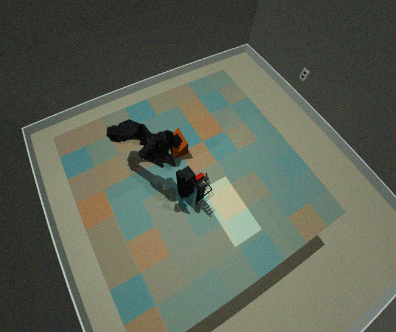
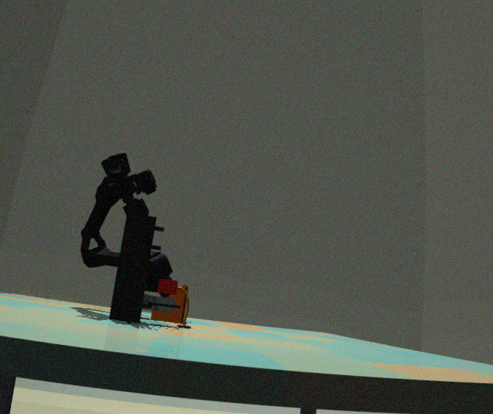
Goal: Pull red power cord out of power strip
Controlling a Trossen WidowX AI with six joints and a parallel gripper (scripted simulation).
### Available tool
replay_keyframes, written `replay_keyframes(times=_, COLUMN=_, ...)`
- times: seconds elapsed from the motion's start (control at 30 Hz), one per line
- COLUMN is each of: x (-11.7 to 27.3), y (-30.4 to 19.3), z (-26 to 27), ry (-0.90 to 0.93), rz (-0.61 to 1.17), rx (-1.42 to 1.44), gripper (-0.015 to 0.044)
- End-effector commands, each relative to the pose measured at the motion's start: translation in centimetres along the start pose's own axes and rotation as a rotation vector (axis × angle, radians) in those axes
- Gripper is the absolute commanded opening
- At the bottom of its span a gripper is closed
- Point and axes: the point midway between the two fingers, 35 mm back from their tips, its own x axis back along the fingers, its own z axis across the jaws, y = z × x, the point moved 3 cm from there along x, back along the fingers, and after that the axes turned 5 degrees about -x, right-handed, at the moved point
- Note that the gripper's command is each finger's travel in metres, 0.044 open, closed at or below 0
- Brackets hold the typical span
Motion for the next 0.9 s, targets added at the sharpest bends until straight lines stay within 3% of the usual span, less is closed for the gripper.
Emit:
replay_keyframes(times=0.0, x=-0.1, y=0.0, z=0.0, ry=0.003, rz=0.001, rx=0.002, gripper=0.0374)
replay_keyframes(times=0.27, x=-3.4, y=3.7, z=1.7, ry=0.187, rz=-0.005, rx=0.115, gripper=0.0164)
replay_keyframes(times=0.57, x=-9.3, y=7.4, z=8.1, ry=0.556, rz=0.101, rx=0.278, gripper=0.0160)
replay_keyframes(times=0.87, x=-14.1, y=7.1, z=15.9, ry=0.917, rz=0.337, rx=0.378, gripper=0.0160)
